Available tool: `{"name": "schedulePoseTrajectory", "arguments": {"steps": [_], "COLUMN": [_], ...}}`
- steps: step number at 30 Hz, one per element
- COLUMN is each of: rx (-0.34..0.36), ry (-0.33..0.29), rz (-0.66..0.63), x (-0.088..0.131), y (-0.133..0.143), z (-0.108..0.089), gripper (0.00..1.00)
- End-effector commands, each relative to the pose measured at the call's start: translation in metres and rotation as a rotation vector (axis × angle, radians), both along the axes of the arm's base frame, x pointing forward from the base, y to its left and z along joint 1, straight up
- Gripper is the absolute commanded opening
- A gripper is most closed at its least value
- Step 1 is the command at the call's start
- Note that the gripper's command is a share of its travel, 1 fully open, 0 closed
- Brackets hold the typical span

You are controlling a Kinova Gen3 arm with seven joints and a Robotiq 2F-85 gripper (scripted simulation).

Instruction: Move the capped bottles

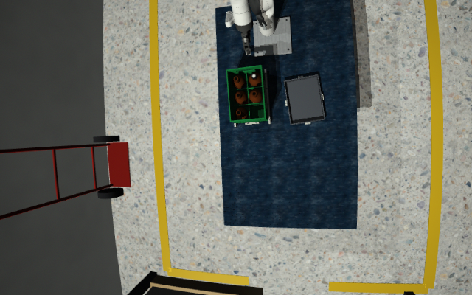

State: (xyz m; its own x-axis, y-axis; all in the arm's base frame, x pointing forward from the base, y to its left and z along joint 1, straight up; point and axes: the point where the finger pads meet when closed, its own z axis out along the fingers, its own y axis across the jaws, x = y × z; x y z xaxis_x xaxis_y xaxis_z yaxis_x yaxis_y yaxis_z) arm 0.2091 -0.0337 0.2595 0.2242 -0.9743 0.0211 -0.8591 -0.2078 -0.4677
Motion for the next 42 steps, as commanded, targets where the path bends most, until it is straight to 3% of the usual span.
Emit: {"name": "schedulePoseTrajectory", "arguments": {"steps": [1,15,18,32,34,35,42], "rx": [-0.002,-0.037,-0.027,-0.066,-0.066,-0.058,-0.076], "ry": [0.012,0.187,0.176,0.350,0.350,0.315,0.395], "rz": [0.000,0.005,-0.019,-0.001,-0.001,-0.037,-0.012], "x": [0.003,0.037,0.033,0.075,0.075,0.072,0.094], "y": [-0.002,-0.024,-0.028,-0.043,-0.043,-0.050,-0.044], "z": [-0.001,-0.024,-0.021,-0.035,-0.035,-0.032,-0.035], "gripper": [1.00,1.00,1.00,1.00,1.00,1.00,1.00]}}
